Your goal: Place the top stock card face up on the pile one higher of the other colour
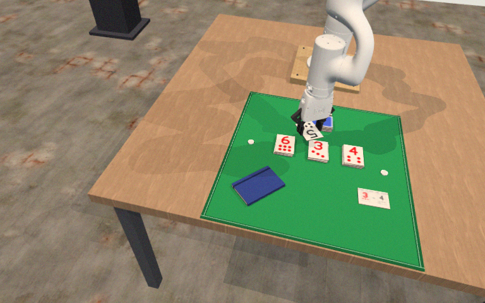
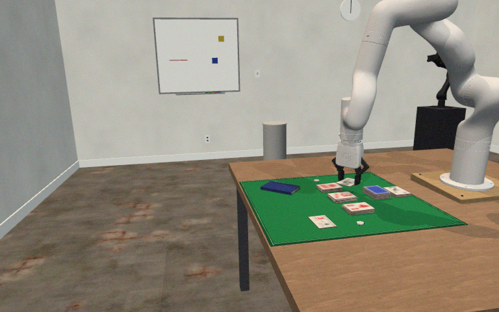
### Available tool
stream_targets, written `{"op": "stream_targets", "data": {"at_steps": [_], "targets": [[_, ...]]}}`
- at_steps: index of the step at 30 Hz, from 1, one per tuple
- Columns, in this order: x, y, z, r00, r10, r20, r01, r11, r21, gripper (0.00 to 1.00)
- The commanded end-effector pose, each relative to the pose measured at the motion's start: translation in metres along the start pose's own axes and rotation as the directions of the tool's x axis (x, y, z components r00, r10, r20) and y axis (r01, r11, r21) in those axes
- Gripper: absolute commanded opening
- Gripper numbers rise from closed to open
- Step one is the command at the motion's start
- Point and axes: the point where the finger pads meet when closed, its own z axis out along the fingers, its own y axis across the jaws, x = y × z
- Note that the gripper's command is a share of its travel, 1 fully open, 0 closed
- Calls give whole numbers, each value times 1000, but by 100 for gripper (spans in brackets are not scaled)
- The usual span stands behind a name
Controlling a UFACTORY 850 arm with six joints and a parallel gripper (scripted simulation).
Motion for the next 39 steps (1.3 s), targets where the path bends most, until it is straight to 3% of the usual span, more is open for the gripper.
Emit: {"op": "stream_targets", "data": {"at_steps": [1,11,19,39], "targets": [[-1,-18,-2,995,101,2,-101,995,1,64],[-3,-63,-4,936,352,2,-352,936,1,64],[-3,-79,-5,901,435,2,-435,901,1,64],[-3,-87,-5,877,480,2,-480,877,0,64]]}}
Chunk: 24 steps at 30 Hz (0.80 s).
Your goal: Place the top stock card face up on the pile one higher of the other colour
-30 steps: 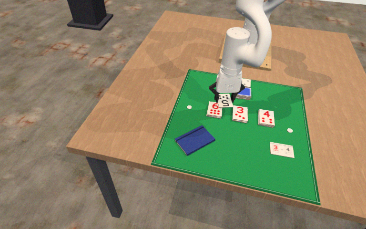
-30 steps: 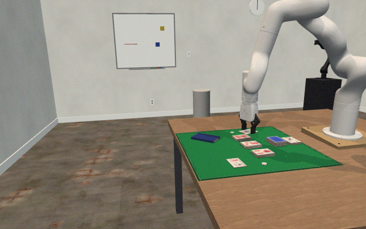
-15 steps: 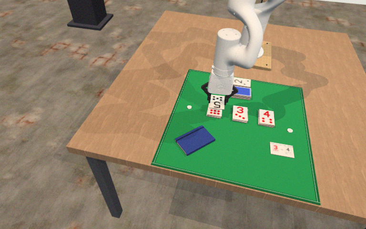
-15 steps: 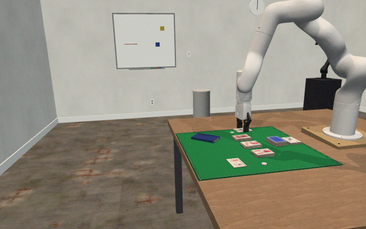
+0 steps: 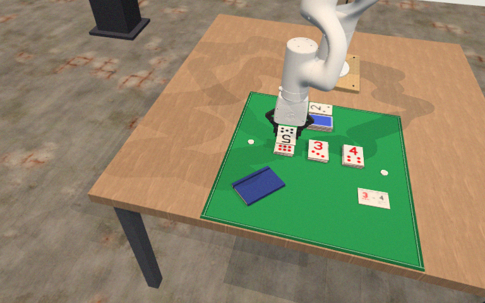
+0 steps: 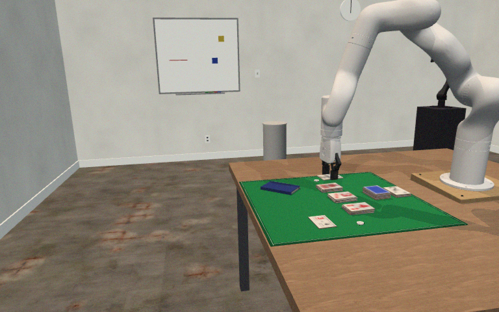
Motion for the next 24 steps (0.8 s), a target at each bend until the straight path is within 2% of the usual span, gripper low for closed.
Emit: {"op": "stream_targets", "data": {"at_steps": [1,13,24], "targets": [[-1,0,-1,1000,0,2,0,1000,1,64],[-1,0,1,1000,0,2,0,1000,1,64],[-1,0,16,1000,0,2,0,1000,1,64]]}}
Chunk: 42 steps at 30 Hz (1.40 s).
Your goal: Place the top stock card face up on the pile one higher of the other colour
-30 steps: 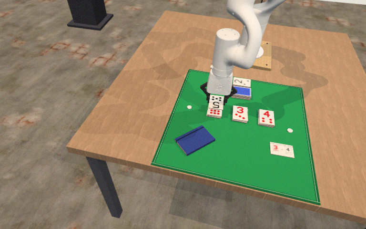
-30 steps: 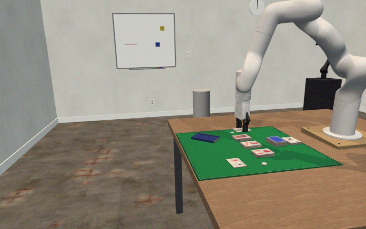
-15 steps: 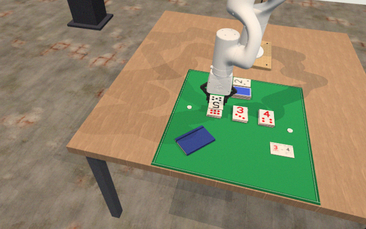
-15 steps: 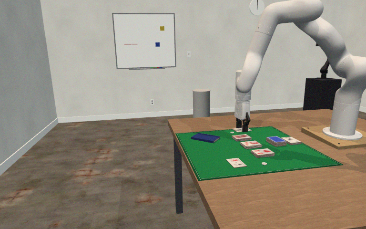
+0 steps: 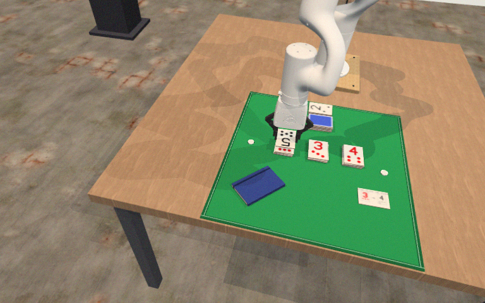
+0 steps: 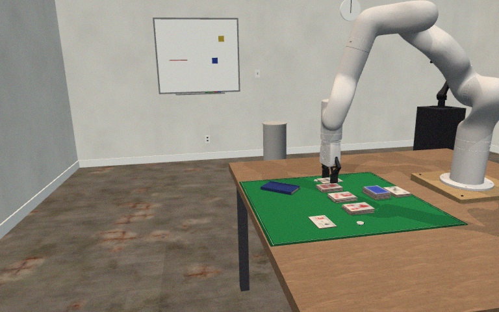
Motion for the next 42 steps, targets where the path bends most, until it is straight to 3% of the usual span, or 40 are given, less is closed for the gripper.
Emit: {"op": "stream_targets", "data": {"at_steps": [1,12,42], "targets": [[-1,0,2,1000,0,2,0,1000,0,64],[-1,0,16,1000,0,2,0,1000,0,64],[-1,0,22,1000,0,2,0,1000,0,64]]}}
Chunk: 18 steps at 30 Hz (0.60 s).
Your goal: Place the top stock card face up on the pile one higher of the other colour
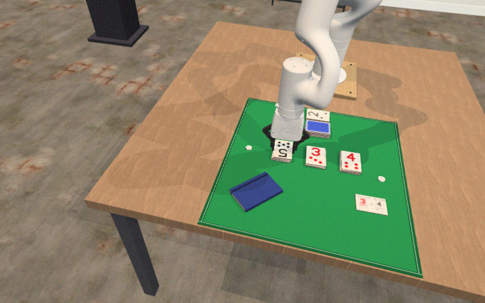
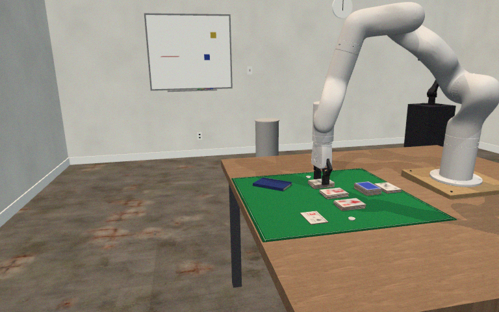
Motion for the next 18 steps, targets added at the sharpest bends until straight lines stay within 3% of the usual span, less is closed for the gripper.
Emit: {"op": "stream_targets", "data": {"at_steps": [1,7,8,18], "targets": [[-1,0,-1,1000,0,2,0,1000,1,64],[-1,0,-1,1000,0,2,0,1000,1,64],[-1,0,-1,1000,0,2,0,1000,1,86],[-1,0,-1,1000,0,2,0,1000,1,86]]}}
